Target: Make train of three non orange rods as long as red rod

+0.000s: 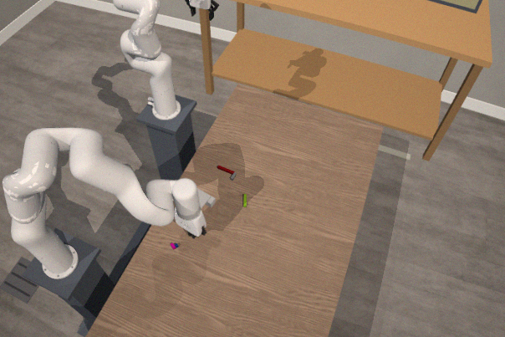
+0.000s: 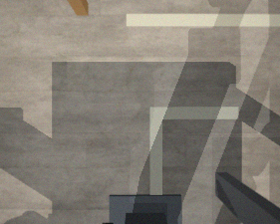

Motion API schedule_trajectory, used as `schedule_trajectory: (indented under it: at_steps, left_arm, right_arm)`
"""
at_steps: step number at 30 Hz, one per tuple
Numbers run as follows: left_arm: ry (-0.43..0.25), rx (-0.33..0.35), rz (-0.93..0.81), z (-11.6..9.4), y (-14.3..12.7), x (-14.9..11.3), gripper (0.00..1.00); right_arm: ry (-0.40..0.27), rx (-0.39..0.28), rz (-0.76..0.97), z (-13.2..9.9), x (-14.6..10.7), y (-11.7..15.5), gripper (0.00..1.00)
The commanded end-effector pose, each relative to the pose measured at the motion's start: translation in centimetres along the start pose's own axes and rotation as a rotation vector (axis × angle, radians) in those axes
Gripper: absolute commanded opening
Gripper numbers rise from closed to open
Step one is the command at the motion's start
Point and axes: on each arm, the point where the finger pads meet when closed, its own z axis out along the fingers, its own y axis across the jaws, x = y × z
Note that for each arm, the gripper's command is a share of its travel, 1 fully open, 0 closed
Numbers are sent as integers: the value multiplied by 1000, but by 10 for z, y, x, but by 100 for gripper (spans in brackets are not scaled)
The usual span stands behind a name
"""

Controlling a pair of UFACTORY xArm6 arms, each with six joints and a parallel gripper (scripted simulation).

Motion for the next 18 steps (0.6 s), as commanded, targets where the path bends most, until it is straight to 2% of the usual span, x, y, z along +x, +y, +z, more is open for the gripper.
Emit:
schedule_trajectory:
  at_steps: [1,18]
  left_arm:
    - [5,0,0,-2,0,1,100]
    - [5,0,0,-2,0,1,100]
  right_arm:
    - [4,-4,0,-2,1,1,6]
    - [4,-4,0,-2,1,1,6]
